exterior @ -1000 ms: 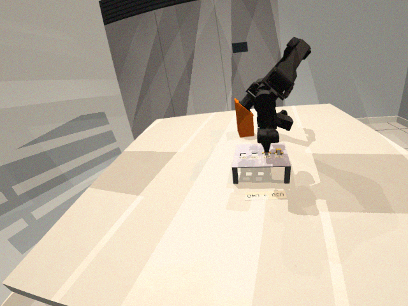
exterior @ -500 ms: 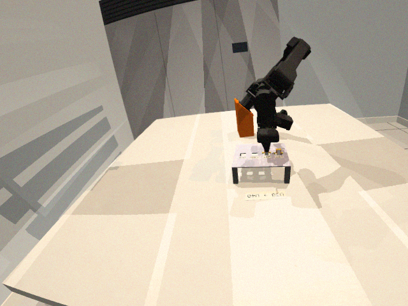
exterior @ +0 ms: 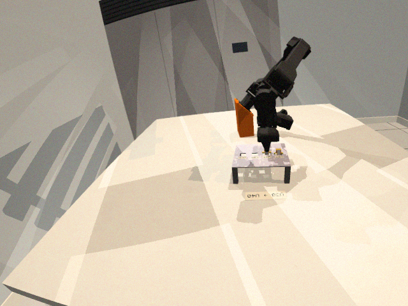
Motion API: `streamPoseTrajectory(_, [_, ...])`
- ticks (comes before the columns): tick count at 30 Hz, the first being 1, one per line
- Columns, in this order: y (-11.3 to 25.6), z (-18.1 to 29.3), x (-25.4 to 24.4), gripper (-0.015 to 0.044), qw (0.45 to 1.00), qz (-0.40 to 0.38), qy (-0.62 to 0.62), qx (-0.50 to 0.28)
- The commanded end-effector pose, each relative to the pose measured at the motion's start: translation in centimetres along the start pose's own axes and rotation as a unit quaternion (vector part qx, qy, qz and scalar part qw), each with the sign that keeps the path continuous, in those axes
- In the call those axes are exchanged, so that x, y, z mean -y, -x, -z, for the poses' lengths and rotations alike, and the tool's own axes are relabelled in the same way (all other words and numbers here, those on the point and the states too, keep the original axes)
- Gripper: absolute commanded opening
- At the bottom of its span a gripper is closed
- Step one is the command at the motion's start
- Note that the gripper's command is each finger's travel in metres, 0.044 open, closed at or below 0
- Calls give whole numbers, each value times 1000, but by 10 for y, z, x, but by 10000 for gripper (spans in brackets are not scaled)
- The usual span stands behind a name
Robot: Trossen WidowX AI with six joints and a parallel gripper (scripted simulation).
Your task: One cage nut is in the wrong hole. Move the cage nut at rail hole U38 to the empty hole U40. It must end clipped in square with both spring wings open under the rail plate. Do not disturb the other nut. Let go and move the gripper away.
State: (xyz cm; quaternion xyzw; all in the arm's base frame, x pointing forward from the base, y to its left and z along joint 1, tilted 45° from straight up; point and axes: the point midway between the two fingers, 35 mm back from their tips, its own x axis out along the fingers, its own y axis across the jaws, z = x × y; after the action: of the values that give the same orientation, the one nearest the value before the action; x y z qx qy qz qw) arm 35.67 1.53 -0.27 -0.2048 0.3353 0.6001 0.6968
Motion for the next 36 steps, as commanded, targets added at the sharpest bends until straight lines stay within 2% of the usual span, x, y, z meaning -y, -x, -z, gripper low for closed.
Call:
streamPoseTrajectory(1, [0, 0, 0, 30, 1000, 3, 0, 0])
streamPoseTrajectory(36, [0, 1, -2, 30, 1000, 25, 0, -1])
